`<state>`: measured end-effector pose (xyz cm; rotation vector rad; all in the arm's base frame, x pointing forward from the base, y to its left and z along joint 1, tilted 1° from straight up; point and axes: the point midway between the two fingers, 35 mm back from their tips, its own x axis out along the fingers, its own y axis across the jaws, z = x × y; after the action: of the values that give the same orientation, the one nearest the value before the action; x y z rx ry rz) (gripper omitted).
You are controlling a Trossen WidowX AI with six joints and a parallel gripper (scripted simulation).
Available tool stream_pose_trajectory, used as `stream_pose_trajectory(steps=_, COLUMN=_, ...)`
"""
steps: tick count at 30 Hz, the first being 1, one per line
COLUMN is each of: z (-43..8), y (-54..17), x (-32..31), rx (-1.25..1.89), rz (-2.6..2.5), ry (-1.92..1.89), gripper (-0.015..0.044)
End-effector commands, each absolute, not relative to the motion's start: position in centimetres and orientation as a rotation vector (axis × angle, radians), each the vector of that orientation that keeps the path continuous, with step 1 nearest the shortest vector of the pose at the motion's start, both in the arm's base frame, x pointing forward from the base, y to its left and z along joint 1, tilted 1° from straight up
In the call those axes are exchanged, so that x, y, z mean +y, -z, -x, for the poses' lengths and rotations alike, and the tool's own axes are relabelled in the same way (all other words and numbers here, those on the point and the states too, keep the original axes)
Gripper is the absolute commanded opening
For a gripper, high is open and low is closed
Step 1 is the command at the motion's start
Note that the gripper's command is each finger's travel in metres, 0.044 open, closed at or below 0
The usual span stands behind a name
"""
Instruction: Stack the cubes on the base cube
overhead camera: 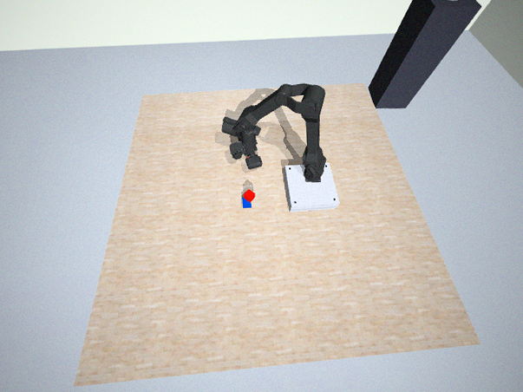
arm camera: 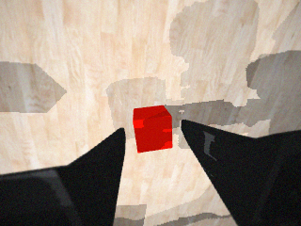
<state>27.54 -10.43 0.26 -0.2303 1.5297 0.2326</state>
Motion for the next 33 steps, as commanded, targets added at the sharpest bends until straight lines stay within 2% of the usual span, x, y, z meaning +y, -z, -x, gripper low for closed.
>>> stream_pose_trajectory(steps=1, z=-27.3, y=0.6, x=-10.4, rx=1.541, rz=0.233, ry=-0.235, gripper=0.0265)
stream_pose_trajectory(steps=2, z=-27.3, y=0.6, x=-10.4, rx=1.541, rz=0.233, ry=-0.235, gripper=0.0265)
stream_pose_trajectory(steps=8, z=-27.3, y=0.6, x=-10.4, rx=1.541, rz=0.233, ry=-0.235, gripper=0.0108)
stream_pose_trajectory(steps=33, z=-27.7, y=-5.7, x=-10.6, rx=1.54, rz=0.233, ry=-0.234, gripper=0.0105)
